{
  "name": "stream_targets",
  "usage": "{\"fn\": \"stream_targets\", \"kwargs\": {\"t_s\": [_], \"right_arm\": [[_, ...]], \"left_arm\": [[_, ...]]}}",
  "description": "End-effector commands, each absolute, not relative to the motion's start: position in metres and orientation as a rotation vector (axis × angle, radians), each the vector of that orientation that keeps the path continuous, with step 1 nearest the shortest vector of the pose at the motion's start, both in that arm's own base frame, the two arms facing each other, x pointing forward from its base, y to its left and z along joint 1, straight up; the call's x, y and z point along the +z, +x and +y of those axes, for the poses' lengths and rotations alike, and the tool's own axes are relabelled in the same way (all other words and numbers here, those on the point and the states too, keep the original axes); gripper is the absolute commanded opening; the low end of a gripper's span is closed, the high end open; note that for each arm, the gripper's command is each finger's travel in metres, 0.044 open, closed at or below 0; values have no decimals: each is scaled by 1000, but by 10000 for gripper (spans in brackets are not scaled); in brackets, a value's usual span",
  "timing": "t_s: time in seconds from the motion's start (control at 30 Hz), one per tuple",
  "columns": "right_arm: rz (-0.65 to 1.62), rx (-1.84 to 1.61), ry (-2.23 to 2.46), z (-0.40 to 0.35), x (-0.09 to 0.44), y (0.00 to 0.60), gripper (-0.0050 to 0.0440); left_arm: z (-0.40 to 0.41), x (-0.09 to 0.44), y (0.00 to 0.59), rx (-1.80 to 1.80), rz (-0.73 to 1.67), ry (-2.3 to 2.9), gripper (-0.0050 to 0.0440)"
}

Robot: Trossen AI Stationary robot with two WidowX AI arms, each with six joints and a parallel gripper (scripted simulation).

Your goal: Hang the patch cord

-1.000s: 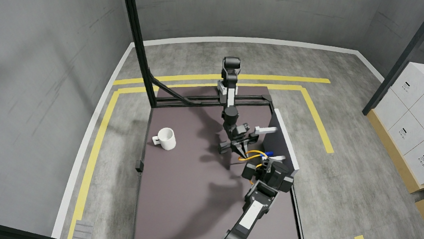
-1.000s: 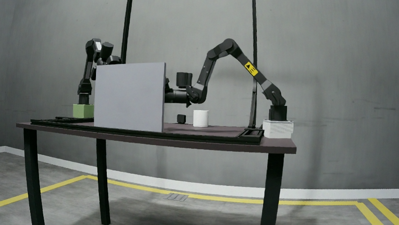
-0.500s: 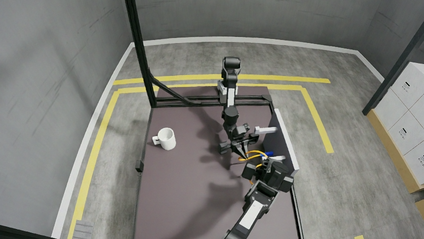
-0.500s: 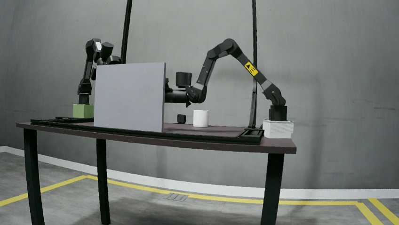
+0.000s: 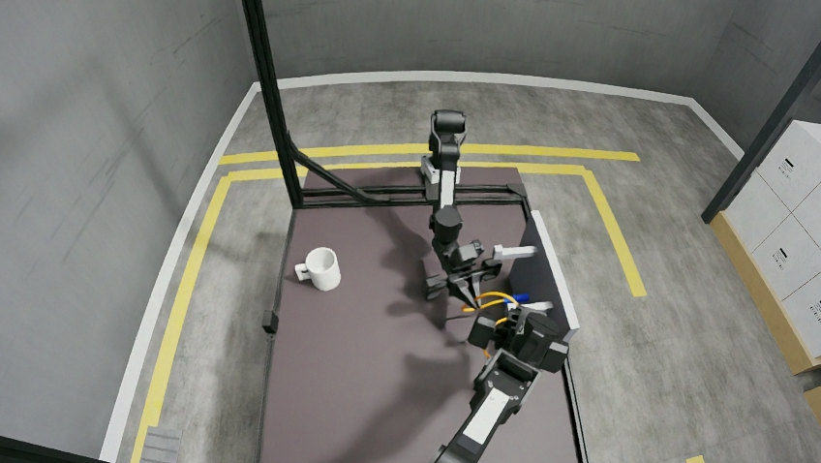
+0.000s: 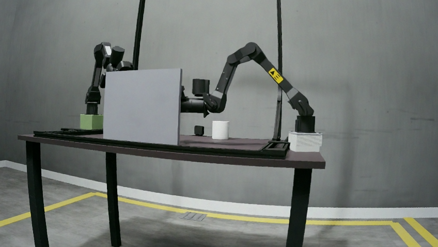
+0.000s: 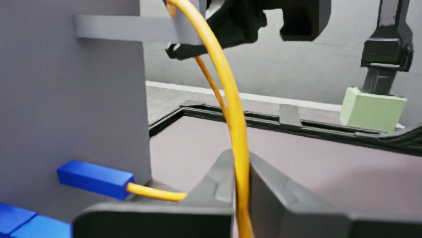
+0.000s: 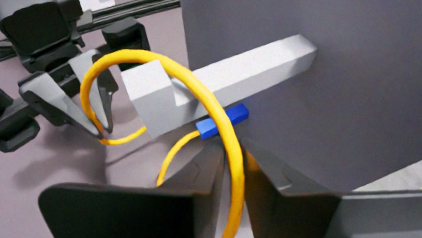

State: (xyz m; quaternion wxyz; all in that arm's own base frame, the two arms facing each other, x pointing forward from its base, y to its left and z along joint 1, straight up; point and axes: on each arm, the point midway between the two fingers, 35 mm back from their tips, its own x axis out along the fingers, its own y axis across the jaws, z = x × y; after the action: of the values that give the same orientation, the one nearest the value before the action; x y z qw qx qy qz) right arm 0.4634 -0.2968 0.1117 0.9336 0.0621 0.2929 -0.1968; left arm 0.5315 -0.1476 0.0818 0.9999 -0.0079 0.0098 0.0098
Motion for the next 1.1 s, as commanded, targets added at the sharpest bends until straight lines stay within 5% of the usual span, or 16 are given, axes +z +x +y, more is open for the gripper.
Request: {"fn": "stream_targets", "kwargs": {"t_s": [0.0,1.07], "right_arm": [[574,-405,115,-298,125,464,40],[574,-405,115,-298,125,464,40]], "left_arm": [[-150,97,535,23,-7,-34,25],[-153,94,542,33,26,-52,25]]}}
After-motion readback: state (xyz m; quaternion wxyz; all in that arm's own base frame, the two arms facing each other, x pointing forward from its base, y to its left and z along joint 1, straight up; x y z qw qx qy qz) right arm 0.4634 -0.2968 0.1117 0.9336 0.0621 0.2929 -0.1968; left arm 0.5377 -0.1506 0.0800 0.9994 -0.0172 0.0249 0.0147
